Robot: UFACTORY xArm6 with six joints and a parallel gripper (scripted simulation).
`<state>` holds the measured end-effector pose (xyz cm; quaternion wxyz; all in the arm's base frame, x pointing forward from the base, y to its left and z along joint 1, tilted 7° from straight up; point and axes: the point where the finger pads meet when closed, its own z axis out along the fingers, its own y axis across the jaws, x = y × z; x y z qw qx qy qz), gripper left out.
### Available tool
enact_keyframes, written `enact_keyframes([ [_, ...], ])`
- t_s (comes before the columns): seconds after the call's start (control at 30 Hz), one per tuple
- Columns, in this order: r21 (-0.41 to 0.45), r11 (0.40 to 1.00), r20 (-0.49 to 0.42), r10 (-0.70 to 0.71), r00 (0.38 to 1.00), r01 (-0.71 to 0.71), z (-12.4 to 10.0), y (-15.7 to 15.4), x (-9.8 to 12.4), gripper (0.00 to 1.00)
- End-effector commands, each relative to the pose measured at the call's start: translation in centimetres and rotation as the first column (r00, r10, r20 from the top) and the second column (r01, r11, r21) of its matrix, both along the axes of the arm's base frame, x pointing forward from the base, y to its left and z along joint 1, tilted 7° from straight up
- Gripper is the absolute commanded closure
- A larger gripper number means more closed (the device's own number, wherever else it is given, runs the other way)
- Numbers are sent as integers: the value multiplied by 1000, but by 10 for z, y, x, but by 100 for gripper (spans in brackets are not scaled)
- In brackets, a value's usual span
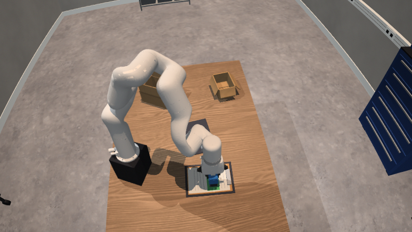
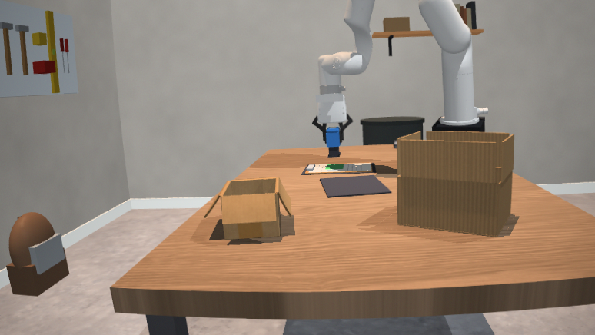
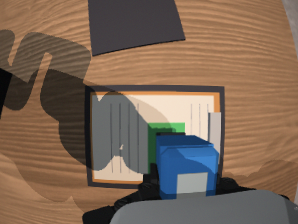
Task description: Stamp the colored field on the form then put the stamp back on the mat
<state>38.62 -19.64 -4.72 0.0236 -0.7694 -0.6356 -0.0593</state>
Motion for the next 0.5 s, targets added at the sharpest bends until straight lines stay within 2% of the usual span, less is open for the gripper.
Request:
enact_keyframes([
  [0.0, -4, 1000, 5, -2, 1000, 2, 2, 2, 1, 73],
  [0.47, -4, 1000, 5, -2, 1000, 2, -4, 3, 2, 73],
])
